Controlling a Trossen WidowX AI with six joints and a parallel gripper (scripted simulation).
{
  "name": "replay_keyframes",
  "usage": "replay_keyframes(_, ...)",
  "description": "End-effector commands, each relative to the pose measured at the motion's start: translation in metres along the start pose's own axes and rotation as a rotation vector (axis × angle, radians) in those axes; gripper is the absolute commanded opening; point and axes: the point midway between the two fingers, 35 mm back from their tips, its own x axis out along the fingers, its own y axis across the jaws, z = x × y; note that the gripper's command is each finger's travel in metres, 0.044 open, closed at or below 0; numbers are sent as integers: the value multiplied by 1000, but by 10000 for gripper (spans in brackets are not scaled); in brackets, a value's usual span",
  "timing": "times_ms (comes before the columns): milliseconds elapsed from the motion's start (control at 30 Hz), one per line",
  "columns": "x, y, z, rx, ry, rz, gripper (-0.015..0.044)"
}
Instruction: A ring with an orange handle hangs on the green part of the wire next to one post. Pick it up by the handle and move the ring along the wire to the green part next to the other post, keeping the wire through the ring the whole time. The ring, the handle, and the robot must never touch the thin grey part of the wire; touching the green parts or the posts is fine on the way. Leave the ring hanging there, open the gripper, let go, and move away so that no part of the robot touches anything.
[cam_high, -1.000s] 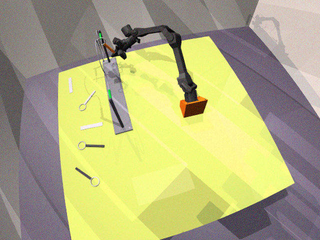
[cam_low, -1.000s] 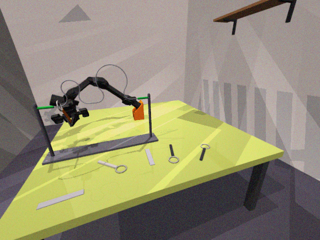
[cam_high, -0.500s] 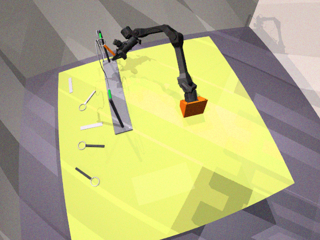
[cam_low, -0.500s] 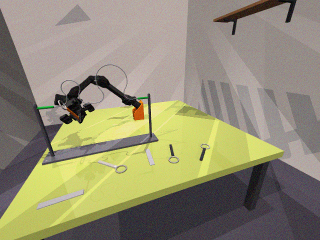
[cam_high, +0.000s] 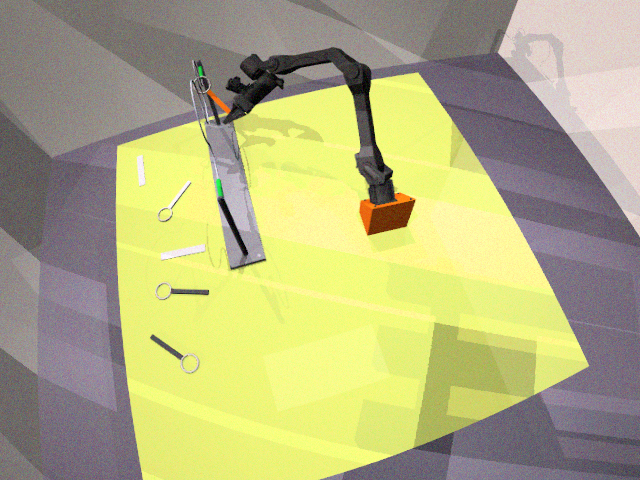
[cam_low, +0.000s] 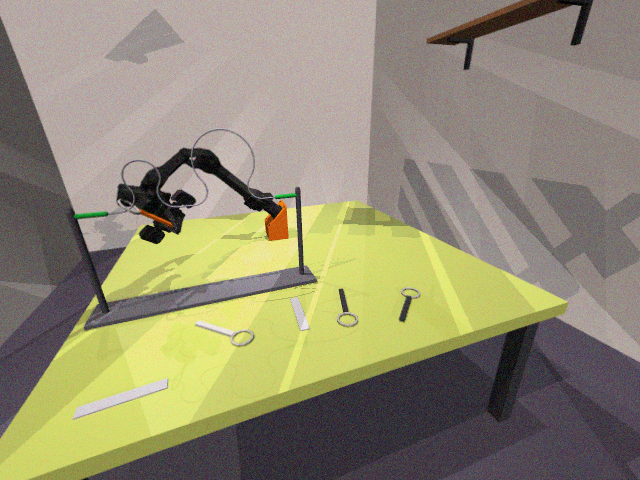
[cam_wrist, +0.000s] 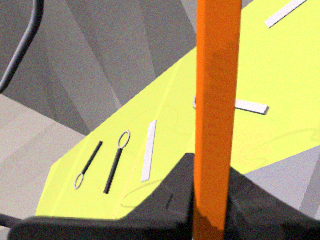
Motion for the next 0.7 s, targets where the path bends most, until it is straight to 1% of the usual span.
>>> replay_keyframes(0, 1, 18, -2, 97, 5, 61, -150)
replay_keyframes(667, -13, 90, 22, 537, 8, 302, -150)
